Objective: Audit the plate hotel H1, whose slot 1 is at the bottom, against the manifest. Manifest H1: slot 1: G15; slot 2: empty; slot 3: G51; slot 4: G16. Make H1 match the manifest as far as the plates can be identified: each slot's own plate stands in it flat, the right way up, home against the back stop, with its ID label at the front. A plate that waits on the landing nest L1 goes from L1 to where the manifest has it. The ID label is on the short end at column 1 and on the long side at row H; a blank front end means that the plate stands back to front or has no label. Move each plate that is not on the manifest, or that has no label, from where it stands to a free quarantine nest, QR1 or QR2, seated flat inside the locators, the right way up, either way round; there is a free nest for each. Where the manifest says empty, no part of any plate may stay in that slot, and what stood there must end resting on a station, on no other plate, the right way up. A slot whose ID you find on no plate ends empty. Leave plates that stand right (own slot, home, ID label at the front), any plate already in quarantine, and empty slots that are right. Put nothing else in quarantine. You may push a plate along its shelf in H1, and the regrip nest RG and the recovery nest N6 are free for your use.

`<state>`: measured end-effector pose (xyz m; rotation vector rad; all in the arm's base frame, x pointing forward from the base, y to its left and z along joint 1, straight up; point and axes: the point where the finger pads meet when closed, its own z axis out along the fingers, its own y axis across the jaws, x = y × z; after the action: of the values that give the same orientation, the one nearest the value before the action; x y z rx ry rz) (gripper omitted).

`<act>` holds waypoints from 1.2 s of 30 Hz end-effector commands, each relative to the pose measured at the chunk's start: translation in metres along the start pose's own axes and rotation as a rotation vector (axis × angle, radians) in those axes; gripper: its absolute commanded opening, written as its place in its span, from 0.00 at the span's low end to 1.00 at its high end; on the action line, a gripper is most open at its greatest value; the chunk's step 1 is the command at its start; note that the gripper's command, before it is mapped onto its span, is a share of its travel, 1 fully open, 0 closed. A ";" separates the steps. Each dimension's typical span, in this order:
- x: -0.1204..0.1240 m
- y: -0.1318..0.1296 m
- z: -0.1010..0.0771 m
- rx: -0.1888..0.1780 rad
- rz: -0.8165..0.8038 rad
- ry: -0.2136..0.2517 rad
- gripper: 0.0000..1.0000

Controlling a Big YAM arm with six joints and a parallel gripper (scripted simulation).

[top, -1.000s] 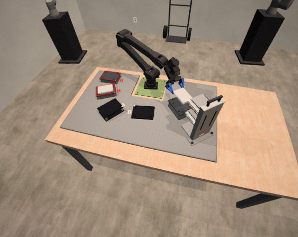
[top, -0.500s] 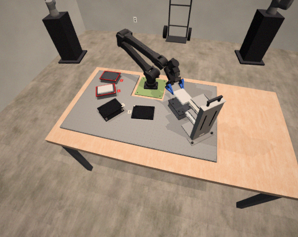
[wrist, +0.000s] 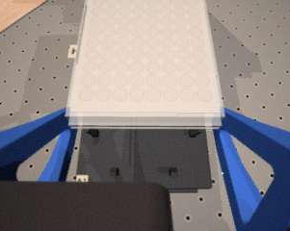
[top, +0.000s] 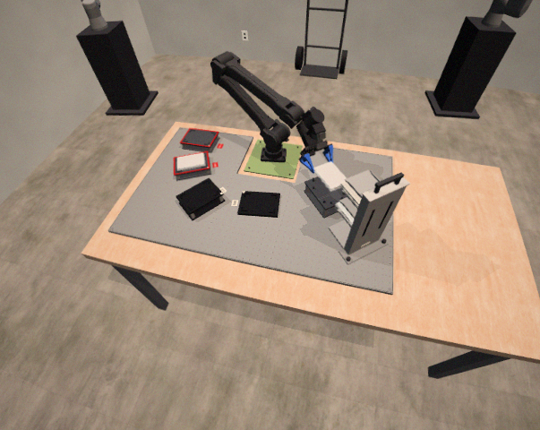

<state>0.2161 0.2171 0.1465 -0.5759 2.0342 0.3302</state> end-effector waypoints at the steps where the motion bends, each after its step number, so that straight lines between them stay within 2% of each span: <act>1: -0.009 0.006 0.000 -0.015 0.015 -0.030 0.86; 8: -0.012 0.007 0.001 -0.017 0.019 -0.038 0.86; 14: -0.004 0.006 0.003 -0.014 0.015 -0.029 0.86; 15: -0.028 0.010 -0.002 -0.024 0.032 -0.068 0.86; 19: -0.001 0.006 0.004 -0.015 0.015 -0.028 0.86; 23: -0.006 0.007 0.004 -0.017 0.019 -0.038 0.86; 28: 0.003 0.006 0.006 -0.015 0.015 -0.028 0.86; 32: -0.007 0.008 0.005 -0.019 0.023 -0.047 0.86; 34: 0.004 0.006 0.007 -0.014 0.015 -0.028 0.86; 36: 0.005 0.006 0.008 -0.014 0.015 -0.028 0.86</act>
<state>0.2158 0.2168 0.1303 -0.5762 2.0347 0.3297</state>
